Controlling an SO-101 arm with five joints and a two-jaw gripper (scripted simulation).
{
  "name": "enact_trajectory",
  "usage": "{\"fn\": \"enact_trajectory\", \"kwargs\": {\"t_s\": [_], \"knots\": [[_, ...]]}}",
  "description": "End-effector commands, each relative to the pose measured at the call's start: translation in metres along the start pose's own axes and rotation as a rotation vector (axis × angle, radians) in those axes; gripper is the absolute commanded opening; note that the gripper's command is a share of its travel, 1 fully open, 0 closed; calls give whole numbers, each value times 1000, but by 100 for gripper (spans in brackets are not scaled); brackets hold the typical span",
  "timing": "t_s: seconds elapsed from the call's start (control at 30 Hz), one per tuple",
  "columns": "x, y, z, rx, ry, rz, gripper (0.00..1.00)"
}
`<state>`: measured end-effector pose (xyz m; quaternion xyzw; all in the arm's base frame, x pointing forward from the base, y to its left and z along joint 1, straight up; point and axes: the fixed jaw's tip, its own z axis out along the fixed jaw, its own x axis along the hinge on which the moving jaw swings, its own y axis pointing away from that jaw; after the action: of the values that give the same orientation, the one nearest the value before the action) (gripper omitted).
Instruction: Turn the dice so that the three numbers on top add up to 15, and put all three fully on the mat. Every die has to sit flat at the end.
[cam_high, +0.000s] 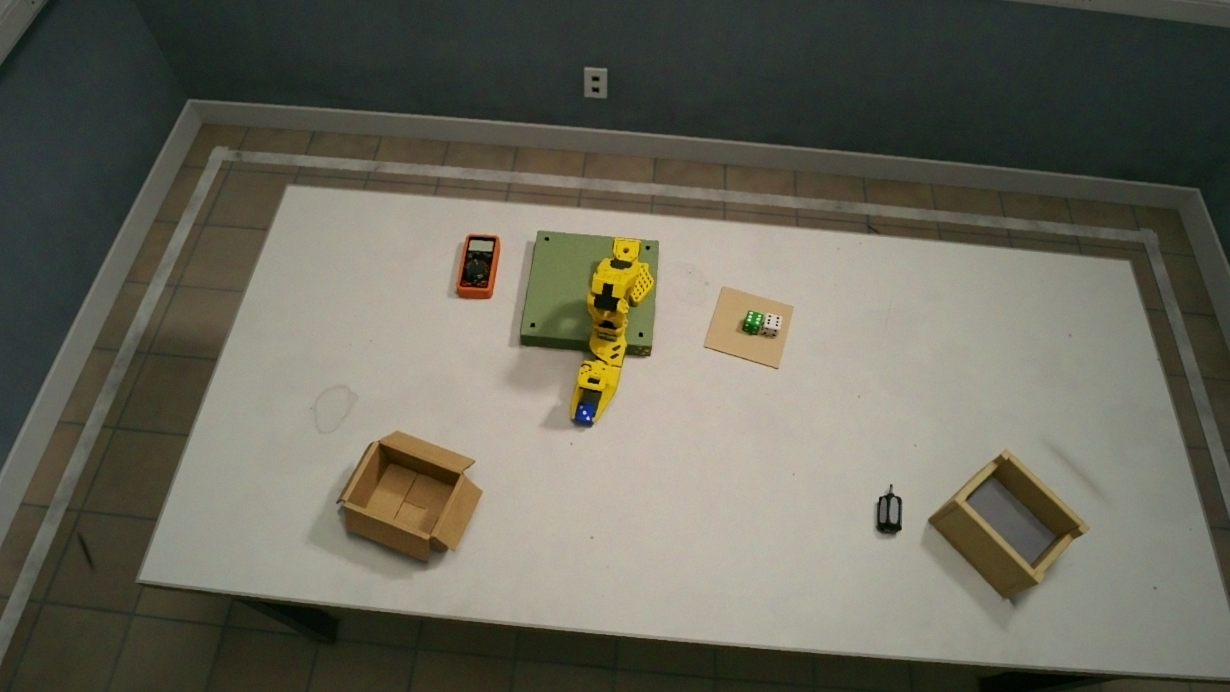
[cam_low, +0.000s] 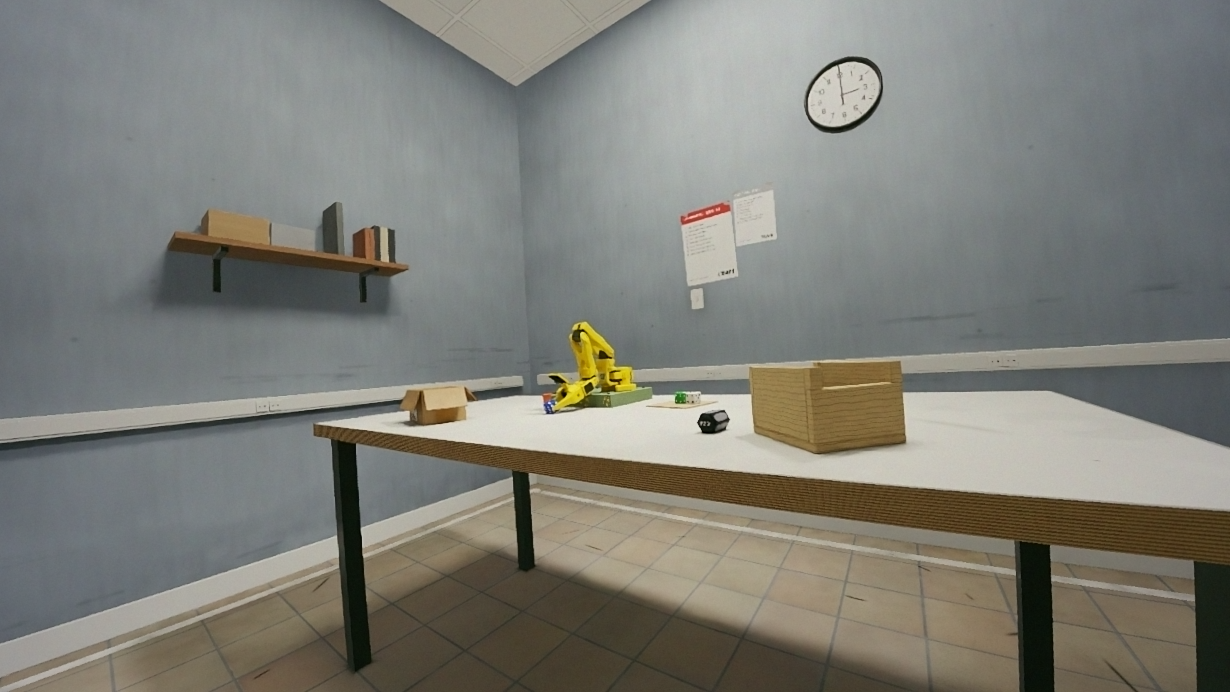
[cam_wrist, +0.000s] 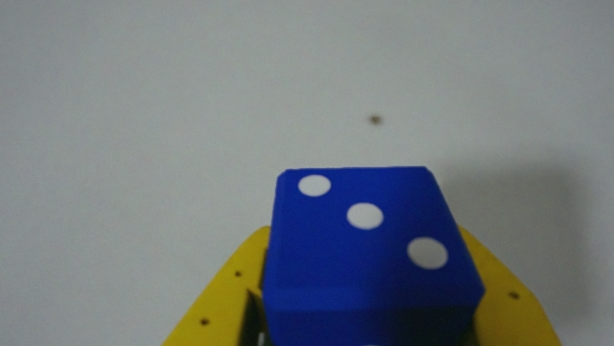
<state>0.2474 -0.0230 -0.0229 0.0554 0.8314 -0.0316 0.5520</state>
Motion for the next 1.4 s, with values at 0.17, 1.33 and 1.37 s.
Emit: {"fn": "enact_trajectory", "kwargs": {"t_s": [0.17,1.33,1.37], "knots": [[2,-3,0,11,0,-3,17],[1,-3,0,11,0,-3,36],[1,-3,0,11,0,-3,36]]}}
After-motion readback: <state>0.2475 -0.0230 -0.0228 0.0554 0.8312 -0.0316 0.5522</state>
